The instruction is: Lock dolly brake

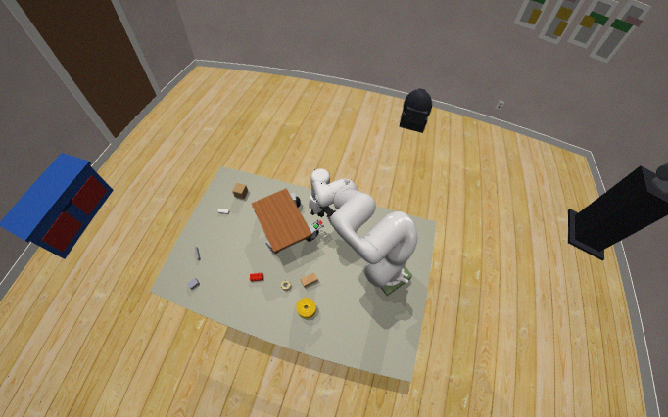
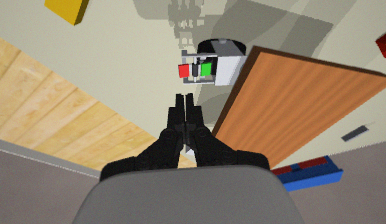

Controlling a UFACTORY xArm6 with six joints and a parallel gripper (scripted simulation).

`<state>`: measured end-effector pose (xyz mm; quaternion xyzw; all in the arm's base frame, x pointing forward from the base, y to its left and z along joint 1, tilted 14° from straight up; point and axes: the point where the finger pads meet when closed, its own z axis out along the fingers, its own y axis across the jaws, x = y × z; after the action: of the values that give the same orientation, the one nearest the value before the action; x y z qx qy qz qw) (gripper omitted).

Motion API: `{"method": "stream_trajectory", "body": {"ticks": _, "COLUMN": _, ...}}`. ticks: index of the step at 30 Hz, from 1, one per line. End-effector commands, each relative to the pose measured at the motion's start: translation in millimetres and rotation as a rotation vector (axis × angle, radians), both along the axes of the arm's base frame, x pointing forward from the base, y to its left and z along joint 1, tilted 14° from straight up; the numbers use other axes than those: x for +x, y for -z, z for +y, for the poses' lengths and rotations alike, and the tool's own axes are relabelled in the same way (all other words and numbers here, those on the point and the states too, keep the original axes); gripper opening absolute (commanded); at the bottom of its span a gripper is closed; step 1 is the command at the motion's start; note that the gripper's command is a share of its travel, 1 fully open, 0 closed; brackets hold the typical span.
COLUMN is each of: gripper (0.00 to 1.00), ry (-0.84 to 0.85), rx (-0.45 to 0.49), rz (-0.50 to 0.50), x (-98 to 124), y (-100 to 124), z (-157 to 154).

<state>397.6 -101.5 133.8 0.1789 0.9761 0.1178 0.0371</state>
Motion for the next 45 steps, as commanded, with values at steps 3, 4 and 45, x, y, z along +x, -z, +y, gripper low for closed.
{"method": "stream_trajectory", "body": {"ticks": 3, "gripper": 0.0, "ry": 0.0, "rx": -0.001, "rz": -0.004, "x": 1.2, "y": -0.5, "z": -0.4}}
{"method": "stream_trajectory", "body": {"ticks": 4, "gripper": 0.0, "ry": 0.0, "rx": -0.001, "rz": -0.004, "x": 1.3, "y": -0.1, "z": -0.3}}
{"method": "stream_trajectory", "body": {"ticks": 45, "gripper": 0.0, "ry": 0.0, "rx": -0.001, "rz": -0.004, "x": 8.4, "y": 57.9, "z": 12.5}}
